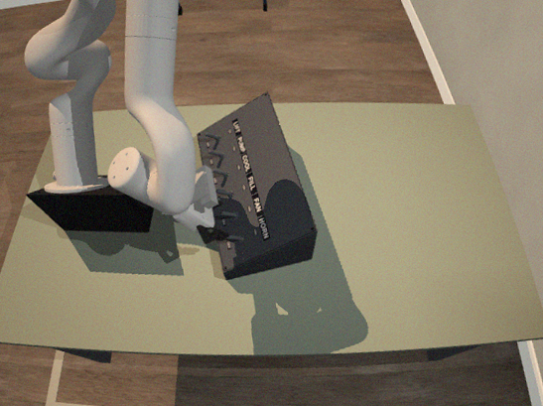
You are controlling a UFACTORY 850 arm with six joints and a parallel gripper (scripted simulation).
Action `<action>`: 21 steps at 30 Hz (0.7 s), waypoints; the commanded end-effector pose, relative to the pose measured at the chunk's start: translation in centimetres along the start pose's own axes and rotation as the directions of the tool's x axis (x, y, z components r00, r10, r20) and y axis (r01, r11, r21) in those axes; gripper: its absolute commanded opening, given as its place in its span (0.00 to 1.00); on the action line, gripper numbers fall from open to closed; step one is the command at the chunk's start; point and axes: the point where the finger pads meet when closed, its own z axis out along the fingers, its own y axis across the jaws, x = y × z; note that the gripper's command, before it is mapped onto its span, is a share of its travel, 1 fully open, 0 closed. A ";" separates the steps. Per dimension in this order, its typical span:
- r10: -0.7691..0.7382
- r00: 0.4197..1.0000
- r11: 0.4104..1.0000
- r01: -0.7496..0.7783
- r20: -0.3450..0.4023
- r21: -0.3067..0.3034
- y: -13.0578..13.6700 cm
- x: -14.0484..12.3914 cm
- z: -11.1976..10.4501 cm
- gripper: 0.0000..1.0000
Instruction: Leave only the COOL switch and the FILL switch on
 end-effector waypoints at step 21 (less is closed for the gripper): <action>-0.001 1.000 1.000 0.001 -0.001 0.000 5.2 0.1 0.0 1.00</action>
